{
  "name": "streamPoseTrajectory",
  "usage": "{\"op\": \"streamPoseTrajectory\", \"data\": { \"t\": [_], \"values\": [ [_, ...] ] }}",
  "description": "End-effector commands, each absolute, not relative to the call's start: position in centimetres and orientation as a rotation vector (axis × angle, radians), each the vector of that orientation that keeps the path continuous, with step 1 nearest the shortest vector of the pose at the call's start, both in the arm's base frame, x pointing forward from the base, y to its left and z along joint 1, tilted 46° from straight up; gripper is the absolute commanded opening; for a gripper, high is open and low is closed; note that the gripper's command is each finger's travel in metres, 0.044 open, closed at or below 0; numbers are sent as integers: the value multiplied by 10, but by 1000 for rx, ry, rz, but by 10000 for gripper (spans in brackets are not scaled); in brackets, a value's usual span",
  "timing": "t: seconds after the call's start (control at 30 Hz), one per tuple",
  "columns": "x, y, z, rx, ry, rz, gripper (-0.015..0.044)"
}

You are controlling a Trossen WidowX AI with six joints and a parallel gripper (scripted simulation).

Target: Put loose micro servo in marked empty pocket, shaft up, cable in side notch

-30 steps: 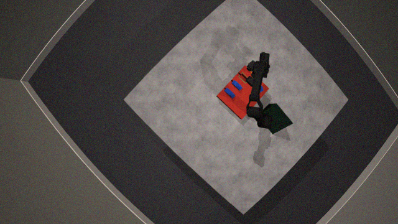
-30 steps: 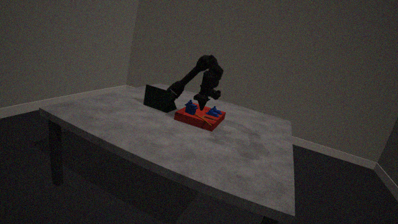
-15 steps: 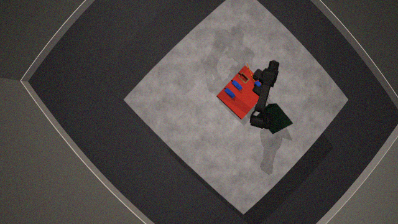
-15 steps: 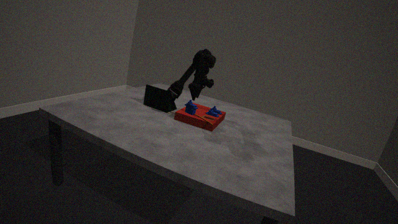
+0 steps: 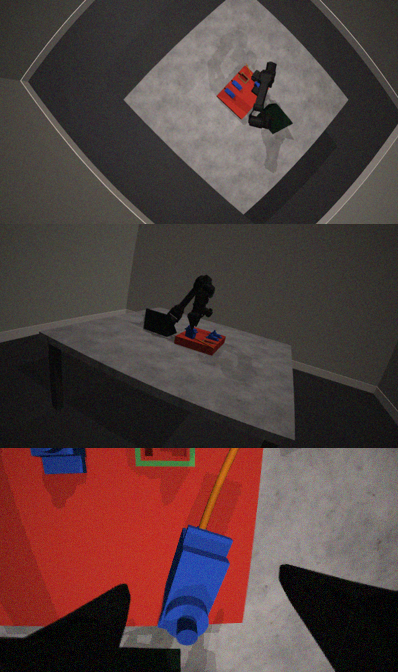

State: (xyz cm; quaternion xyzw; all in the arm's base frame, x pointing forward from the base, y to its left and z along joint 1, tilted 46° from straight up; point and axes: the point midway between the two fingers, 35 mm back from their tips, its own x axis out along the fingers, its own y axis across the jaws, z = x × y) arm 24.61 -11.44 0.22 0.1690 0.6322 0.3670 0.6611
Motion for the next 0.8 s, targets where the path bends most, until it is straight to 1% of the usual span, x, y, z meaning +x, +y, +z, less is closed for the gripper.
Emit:
{"op": "streamPoseTrajectory", "data": {
  "t": [0.0, 0.27, 0.57, 0.77],
  "values": [
    [245, -108, -1, 392, 1432, 833, 440],
    [244, -101, -9, 393, 1431, 833, 440],
    [244, -101, -9, 393, 1431, 833, 204],
    [244, -101, -9, 393, 1431, 833, 164]
  ]
}}
